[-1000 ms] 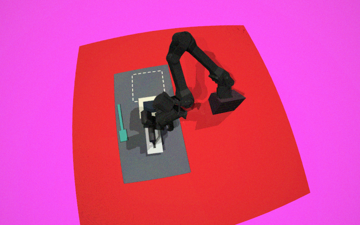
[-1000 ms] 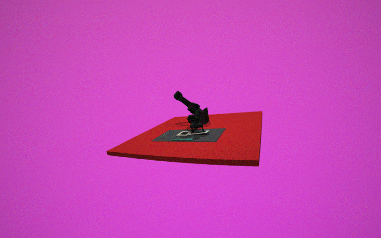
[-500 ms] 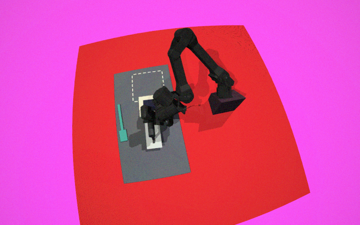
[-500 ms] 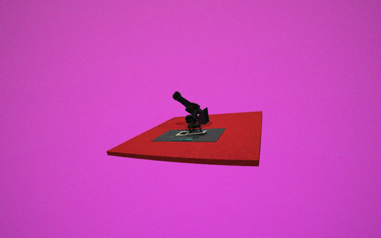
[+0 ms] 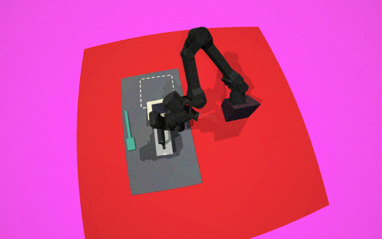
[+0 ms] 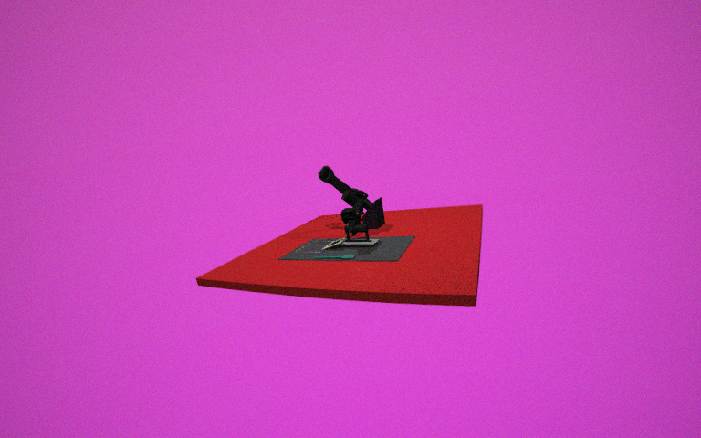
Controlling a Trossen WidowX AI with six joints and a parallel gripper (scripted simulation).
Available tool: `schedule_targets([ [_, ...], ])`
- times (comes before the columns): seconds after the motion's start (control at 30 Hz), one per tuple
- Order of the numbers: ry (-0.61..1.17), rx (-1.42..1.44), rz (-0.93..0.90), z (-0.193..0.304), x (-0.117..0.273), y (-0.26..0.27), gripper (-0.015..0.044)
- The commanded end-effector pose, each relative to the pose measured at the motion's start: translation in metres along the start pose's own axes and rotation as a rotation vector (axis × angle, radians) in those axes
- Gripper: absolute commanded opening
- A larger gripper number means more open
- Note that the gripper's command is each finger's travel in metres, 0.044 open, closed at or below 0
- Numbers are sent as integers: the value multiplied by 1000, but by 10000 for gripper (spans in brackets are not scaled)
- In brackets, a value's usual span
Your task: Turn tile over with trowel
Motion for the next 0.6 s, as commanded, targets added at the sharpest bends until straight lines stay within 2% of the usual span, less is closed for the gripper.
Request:
schedule_targets([
  [0.0, -5, -4, -20, -3, 6, 12, 0],
  [0.57, -6, -3, -19, -32, 24, 33, 0],
])
Point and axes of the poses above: the point midway between the two fingers, 35 mm back from their tips, its own x axis back along the fingers, its own y axis across the jaws, z = x × y, the point moved 8 cm from there along x, back along the fingers
